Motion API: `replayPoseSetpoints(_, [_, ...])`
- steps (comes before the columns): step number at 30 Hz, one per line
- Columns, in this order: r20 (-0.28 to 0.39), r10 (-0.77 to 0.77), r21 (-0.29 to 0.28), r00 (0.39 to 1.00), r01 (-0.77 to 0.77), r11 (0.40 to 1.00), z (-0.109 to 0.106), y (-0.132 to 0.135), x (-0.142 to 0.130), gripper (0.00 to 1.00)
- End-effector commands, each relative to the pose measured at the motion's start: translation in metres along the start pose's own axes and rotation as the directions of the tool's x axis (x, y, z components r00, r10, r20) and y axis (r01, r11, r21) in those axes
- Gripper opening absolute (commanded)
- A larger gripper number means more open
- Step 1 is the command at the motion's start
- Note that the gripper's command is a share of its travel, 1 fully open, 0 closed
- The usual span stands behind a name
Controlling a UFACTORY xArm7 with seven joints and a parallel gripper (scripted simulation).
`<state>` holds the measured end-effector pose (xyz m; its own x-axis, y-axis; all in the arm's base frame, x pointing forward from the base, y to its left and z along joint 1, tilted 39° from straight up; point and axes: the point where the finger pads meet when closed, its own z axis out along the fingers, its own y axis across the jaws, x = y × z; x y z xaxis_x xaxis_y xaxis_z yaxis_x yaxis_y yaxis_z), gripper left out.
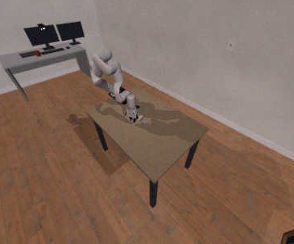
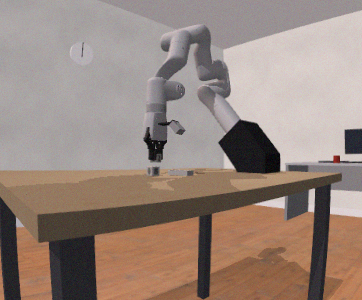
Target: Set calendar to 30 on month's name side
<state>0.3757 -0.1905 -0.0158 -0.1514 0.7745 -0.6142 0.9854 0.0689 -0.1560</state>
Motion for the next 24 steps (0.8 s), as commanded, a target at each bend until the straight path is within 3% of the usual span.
replayPoseSetpoints(1, [0.0, -0.001, -0.007, 1.0, 0.001, 1.0, 0.009, 0.004, 0.0, 0.29])
replayPoseSetpoints(10, [0.0, -0.001, -0.007, 1.0, 0.001, 1.0, 0.034, 0.005, 0.0, 0.29])
replayPoseSetpoints(24, [0.0, -0.001, -0.007, 1.0, 0.001, 1.0, 0.036, 0.005, 0.0, 0.29])
